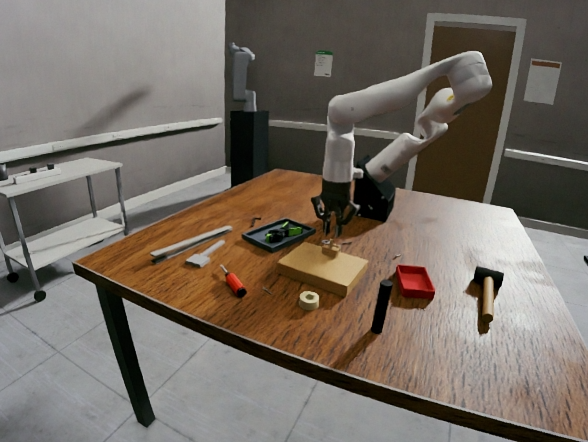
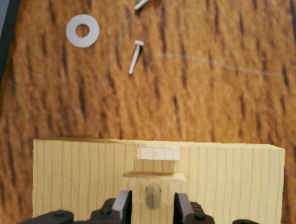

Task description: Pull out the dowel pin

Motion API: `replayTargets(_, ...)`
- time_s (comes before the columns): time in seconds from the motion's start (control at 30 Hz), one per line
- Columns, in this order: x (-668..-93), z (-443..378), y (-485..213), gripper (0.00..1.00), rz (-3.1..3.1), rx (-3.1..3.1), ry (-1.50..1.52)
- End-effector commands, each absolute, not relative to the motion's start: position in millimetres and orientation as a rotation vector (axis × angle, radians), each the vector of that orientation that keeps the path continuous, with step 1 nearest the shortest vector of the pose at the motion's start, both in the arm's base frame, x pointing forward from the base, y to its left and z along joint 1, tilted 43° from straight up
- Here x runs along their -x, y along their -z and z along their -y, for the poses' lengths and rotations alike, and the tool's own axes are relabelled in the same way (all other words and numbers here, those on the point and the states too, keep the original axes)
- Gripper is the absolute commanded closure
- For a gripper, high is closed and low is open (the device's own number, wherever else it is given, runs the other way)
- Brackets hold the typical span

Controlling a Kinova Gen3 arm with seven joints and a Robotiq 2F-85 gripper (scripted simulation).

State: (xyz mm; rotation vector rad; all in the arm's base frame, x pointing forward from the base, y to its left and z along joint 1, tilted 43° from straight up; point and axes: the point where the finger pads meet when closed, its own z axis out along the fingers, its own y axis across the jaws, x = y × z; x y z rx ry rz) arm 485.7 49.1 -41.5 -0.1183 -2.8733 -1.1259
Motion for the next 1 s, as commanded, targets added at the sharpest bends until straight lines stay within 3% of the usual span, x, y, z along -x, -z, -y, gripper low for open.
replayTargets(0.0, -486.3, -48.3, 41.1, 0.66, 2.875, 0.119, 1.126)
replayTargets(0.97, -485.9, -62.5, 56.3, 0.66, 2.875, 0.119, 1.126)
